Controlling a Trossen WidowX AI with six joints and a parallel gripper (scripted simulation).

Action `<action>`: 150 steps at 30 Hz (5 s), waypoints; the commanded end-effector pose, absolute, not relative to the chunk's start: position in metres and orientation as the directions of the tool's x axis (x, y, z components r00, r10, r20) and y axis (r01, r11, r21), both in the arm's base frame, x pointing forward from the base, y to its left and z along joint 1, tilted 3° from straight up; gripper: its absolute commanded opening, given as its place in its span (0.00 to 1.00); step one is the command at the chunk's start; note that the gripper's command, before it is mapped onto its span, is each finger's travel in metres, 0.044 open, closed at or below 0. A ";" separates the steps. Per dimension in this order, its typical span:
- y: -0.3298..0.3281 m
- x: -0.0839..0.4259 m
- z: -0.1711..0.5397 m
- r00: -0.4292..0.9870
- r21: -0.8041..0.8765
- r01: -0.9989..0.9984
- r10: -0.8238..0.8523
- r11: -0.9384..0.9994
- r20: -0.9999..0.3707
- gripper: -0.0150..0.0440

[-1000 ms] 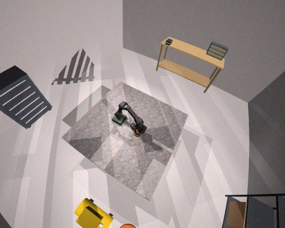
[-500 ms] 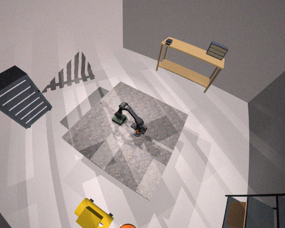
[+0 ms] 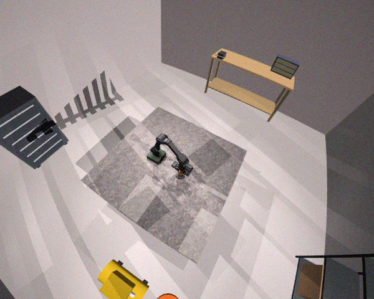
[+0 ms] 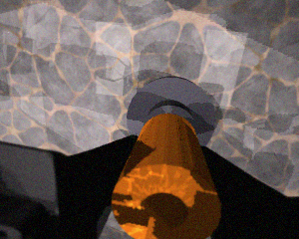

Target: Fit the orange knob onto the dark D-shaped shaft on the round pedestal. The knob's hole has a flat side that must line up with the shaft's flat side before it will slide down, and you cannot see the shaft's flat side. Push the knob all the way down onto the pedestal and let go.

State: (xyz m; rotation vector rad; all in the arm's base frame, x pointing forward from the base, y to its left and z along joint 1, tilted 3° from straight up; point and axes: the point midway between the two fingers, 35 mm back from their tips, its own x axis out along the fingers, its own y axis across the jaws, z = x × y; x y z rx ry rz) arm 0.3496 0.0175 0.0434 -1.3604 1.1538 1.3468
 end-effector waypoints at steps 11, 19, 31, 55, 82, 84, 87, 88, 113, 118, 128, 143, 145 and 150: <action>0.017 0.349 0.045 -0.015 0.027 -0.921 -0.035 -0.390 -0.999 0.25; 0.017 0.349 0.043 -0.015 0.027 -0.921 -0.035 -0.390 -0.999 0.25; 0.017 0.349 0.045 -0.015 0.027 -0.921 -0.035 -0.390 -0.999 0.25; 0.017 0.353 0.042 -0.015 0.032 -0.819 -0.035 -0.572 -0.999 0.25; 0.017 0.349 0.045 -0.015 0.036 -0.682 -0.035 -0.730 -0.999 0.25; 0.017 0.350 0.046 -0.015 0.036 -0.682 -0.035 -0.730 -0.999 0.25; 0.018 0.352 0.047 -0.015 0.036 -0.682 -0.035 -0.730 -0.999 0.25; 0.018 0.352 0.047 -0.015 0.036 -0.682 -0.035 -0.730 -0.999 0.25; 0.017 0.352 0.041 -0.015 0.036 -0.673 -0.035 -0.739 -0.999 0.25; 0.017 0.352 0.041 -0.015 0.036 -0.673 -0.035 -0.739 -0.999 0.25; 0.017 0.352 0.041 -0.015 0.036 -0.673 -0.035 -0.739 -0.999 0.25; 0.018 0.348 0.049 -0.015 0.036 -0.663 -0.035 -0.748 -0.999 0.25; 0.018 0.347 0.047 -0.015 0.037 -0.643 -0.035 -0.765 -0.999 0.25; 0.018 0.348 0.044 -0.015 0.037 -0.643 -0.035 -0.765 -0.999 0.25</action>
